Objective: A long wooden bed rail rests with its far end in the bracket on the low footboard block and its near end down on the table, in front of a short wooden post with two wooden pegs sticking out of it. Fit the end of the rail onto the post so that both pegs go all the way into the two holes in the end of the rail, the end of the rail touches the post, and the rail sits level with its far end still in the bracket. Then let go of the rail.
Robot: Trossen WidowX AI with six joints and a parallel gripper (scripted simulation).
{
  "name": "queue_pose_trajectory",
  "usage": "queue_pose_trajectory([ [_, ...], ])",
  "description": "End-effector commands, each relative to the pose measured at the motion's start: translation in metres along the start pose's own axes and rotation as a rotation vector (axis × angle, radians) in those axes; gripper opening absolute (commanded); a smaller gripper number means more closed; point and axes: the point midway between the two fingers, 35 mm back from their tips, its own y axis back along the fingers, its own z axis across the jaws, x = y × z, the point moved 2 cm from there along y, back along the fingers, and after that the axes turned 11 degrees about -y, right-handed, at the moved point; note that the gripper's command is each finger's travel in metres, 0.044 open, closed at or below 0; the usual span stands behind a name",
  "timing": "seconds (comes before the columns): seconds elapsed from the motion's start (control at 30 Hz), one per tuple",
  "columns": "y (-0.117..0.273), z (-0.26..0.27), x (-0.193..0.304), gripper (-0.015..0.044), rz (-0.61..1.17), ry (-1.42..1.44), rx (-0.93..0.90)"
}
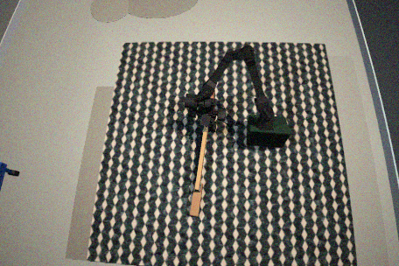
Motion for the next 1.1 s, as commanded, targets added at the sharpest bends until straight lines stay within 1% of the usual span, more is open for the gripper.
queue_pose_trajectory([
  [0.0, 0.0013, -0.0005, 0.0023, 0.0, 0.001, 0.003, 0.002],
  [0.33, 0.0015, -0.0011, 0.0054, 0.0, 0.002, 0.003, 0.002],
  [0.87, 0.0005, -0.0006, 0.0034, 0.042, 0.001, 0.0, 0.0],
  [0.9, 0.0005, -0.0006, 0.0034, 0.044, 0.001, 0.0, 0.0],
  [1.07, 0.0005, -0.0006, 0.0034, 0.044, 0.001, 0.0, 0.0],
])
